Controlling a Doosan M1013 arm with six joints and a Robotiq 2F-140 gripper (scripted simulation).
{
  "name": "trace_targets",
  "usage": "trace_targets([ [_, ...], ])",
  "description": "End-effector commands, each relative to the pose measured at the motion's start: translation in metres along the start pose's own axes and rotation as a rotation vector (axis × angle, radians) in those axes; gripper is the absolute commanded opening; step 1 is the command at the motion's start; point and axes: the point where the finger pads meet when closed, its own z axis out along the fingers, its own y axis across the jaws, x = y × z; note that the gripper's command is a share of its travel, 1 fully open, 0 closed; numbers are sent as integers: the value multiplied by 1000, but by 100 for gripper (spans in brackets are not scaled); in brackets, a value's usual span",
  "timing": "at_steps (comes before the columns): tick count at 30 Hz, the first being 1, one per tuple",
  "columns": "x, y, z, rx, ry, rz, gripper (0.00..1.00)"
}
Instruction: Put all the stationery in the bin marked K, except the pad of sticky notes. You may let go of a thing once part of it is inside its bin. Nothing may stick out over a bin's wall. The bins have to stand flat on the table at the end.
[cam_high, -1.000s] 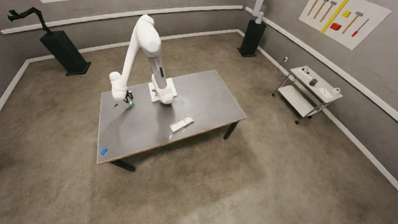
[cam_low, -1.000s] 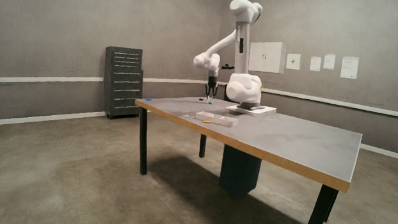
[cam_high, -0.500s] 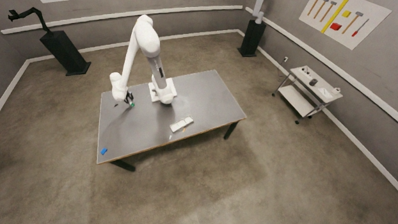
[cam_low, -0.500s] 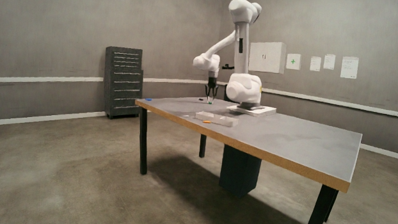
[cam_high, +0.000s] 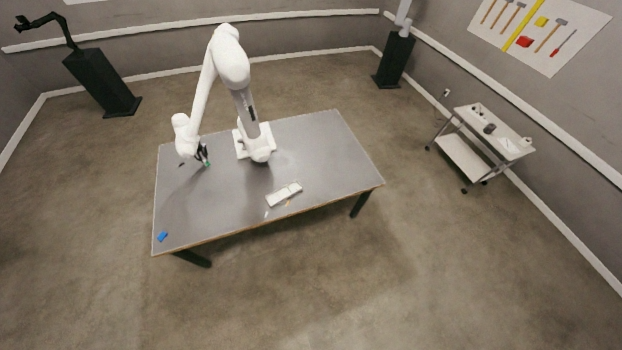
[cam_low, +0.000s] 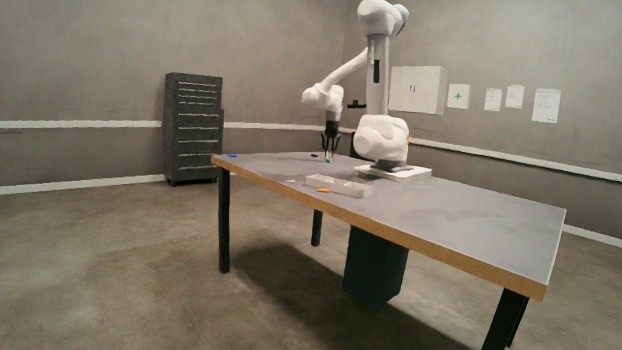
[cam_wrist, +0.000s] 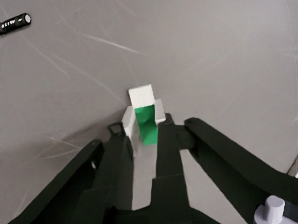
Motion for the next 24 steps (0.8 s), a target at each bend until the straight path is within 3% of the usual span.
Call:
trace_targets([
  [1, 0, 0, 0, 0, 0, 0, 20],
  [18, 0, 0, 0, 0, 0, 0, 20],
  [24, 0, 0, -20, 0, 0, 0, 20],
])
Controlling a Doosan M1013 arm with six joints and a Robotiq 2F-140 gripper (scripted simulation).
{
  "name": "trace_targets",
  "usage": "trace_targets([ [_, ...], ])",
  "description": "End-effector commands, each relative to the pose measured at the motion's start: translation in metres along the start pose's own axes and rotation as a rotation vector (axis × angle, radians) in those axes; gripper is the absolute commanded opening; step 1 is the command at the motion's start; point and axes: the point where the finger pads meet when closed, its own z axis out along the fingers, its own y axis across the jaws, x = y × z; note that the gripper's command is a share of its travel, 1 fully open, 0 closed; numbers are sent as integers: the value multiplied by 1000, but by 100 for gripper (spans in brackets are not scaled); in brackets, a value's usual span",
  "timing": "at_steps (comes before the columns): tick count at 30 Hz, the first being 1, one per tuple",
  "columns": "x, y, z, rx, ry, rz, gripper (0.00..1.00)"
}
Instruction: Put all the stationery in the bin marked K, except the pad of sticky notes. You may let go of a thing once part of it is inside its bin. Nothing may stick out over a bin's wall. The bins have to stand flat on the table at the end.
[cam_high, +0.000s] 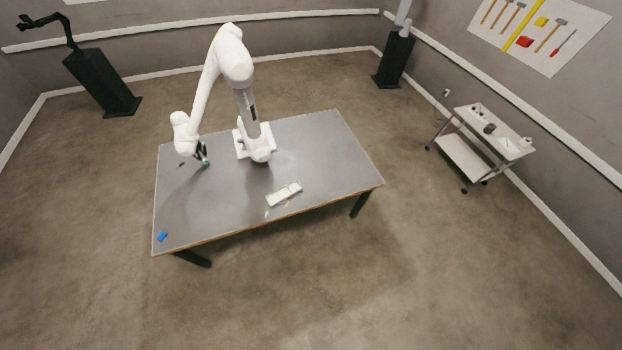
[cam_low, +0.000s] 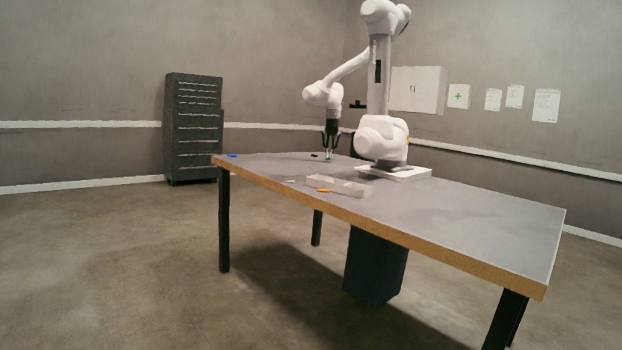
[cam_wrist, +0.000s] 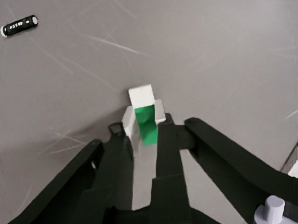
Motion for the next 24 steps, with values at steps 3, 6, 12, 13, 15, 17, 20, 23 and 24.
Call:
trace_targets([
  [3, 0, 0, -16, 0, 0, 0, 20],
  [6, 0, 0, -26, 0, 0, 0, 20],
  [12, 0, 0, -39, 0, 0, 0, 20],
  [13, 0, 0, -43, 0, 0, 0, 20],
  [15, 0, 0, -46, 0, 0, 0, 20],
  [17, 0, 0, -46, 0, 0, 0, 20],
  [20, 0, 0, -46, 0, 0, 0, 20],
  [23, 0, 0, -46, 0, 0, 0, 20],
  [24, 0, 0, -46, 0, 0, 0, 20],
])
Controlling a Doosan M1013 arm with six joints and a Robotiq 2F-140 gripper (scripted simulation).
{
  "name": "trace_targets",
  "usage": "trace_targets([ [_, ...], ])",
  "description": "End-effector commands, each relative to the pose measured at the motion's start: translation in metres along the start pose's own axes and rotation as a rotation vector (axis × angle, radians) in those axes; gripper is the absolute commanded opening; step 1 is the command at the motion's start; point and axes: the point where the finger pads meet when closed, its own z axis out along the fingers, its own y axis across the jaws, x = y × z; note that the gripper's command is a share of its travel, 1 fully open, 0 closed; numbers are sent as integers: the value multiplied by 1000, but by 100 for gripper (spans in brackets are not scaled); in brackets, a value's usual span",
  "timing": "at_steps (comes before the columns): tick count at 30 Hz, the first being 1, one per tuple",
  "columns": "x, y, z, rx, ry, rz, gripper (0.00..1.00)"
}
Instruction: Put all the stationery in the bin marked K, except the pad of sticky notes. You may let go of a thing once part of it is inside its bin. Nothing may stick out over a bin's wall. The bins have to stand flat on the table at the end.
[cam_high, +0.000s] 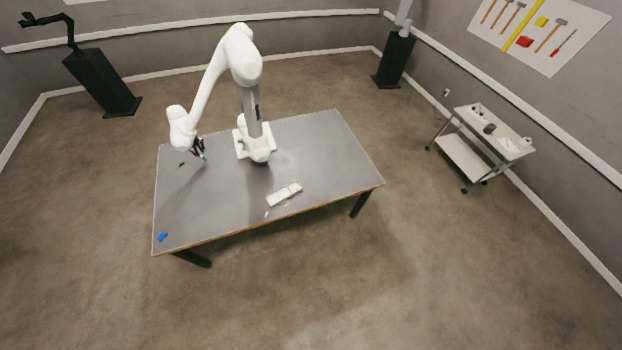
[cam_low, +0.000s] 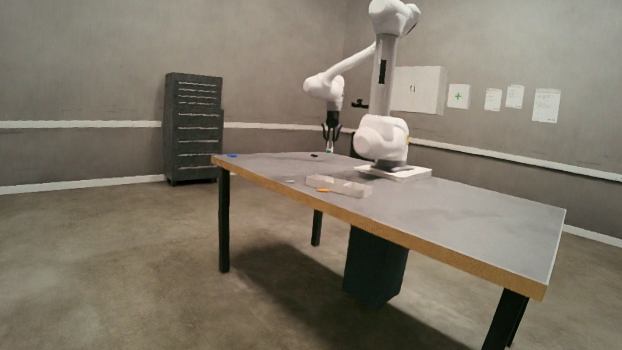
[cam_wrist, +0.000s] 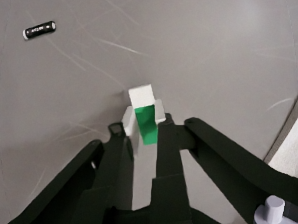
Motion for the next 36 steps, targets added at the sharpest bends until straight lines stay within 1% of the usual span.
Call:
trace_targets([
  [1, 0, 0, 0, 0, 0, 0, 20],
  [2, 0, 0, 4, 0, 0, 0, 20],
  [6, 0, 0, 7, 0, 0, 0, 20],
  [19, -76, 19, 7, 0, 0, 0, 20],
  [21, -76, 19, 7, 0, 0, 0, 20],
  [36, -163, 40, 7, 0, 0, 0, 20],
])
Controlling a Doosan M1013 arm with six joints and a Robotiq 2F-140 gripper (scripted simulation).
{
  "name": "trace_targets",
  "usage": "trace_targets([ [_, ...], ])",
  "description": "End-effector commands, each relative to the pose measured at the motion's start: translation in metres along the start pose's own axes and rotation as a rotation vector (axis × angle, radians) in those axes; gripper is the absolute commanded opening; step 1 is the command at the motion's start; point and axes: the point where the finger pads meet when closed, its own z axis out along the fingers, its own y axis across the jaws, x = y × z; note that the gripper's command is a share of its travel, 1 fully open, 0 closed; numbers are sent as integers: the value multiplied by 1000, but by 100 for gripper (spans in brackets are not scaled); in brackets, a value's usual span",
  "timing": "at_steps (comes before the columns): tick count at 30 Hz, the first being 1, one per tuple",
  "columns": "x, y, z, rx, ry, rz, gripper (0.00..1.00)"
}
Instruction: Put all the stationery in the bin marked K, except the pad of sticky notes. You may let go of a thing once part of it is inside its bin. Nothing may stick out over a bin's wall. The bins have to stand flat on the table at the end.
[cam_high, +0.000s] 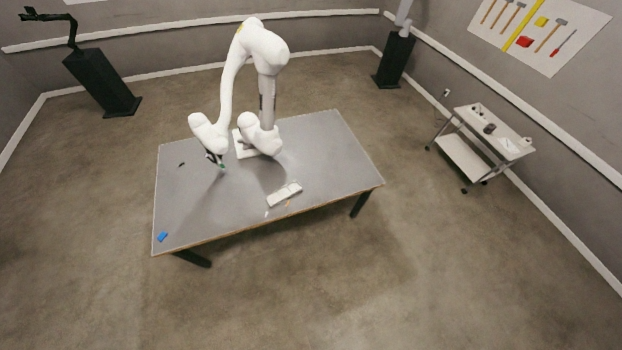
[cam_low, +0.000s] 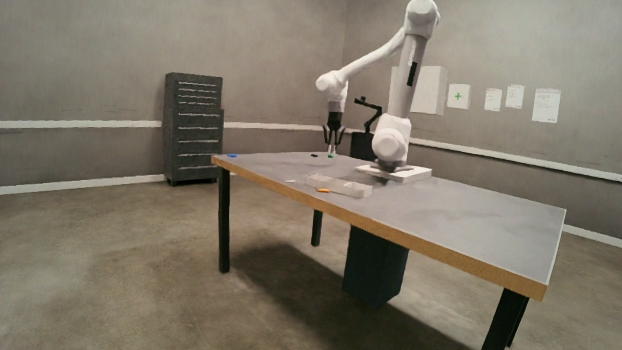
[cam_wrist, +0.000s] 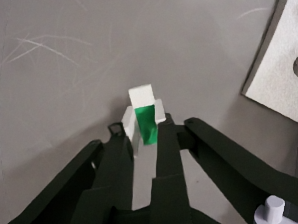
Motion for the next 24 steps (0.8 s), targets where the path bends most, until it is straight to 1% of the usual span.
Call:
trace_targets([
  [1, -16, 3, 0, 0, 3, 1, 20],
  [2, -16, 3, 0, 0, 3, 1, 20],
  [17, -103, 25, 0, 0, 3, 1, 20],
  [19, -103, 25, 0, 0, 3, 1, 20],
  [24, -132, 32, 0, 0, 3, 1, 20],
])
